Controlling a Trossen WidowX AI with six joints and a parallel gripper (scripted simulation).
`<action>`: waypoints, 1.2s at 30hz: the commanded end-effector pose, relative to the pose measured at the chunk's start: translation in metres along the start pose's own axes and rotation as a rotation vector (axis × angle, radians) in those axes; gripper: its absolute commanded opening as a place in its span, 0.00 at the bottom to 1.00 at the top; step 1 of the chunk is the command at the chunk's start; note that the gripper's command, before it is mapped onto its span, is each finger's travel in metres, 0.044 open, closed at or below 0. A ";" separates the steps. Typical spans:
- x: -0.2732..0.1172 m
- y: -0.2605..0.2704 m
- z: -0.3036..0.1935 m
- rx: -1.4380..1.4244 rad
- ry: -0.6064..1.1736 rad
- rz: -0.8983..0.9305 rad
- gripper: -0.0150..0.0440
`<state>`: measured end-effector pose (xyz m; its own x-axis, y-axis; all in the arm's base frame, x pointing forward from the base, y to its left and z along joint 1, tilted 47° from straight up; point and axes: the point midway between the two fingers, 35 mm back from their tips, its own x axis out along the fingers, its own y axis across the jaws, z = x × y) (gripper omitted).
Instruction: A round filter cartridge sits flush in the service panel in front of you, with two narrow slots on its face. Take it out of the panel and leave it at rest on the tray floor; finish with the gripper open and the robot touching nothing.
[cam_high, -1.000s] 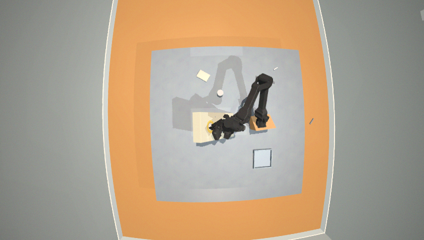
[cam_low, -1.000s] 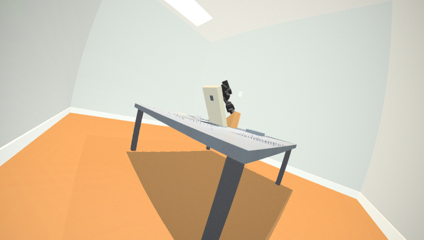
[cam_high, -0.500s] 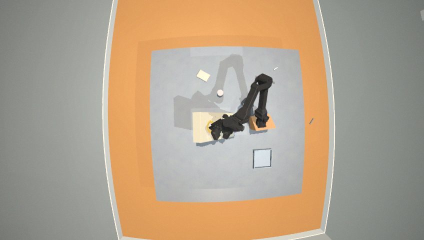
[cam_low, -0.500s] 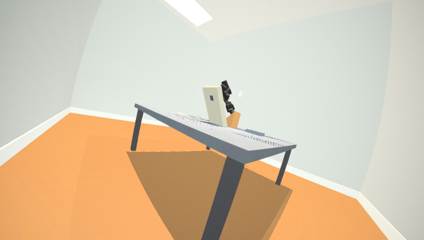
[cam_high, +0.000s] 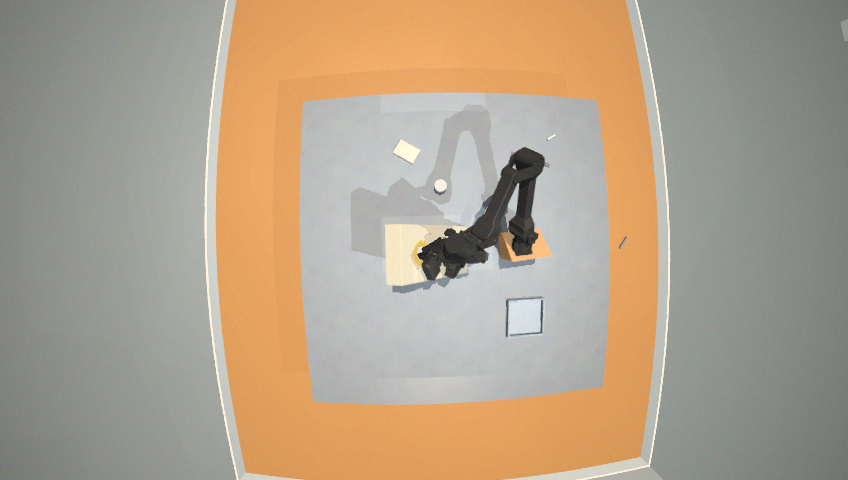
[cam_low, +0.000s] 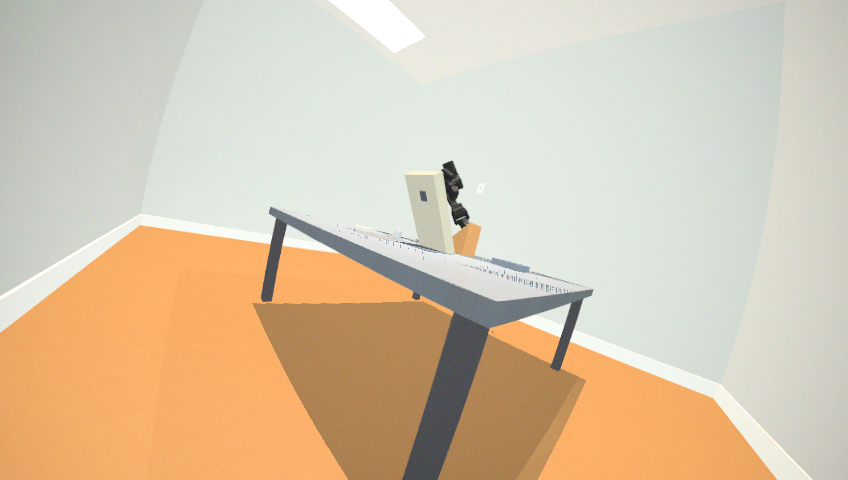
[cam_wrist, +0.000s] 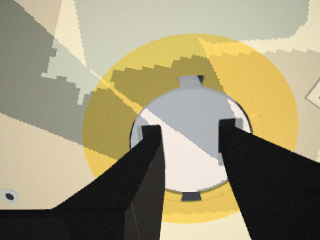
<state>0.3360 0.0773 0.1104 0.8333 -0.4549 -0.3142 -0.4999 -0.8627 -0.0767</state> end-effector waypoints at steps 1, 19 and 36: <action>0.006 0.001 0.002 -0.001 -0.011 0.000 0.45; 0.009 0.001 0.002 -0.001 -0.011 0.000 0.45; 0.004 0.000 0.001 0.036 -0.001 -0.001 0.25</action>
<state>0.3356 0.0764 0.1098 0.8331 -0.4599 -0.3073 -0.5031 -0.8610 -0.0753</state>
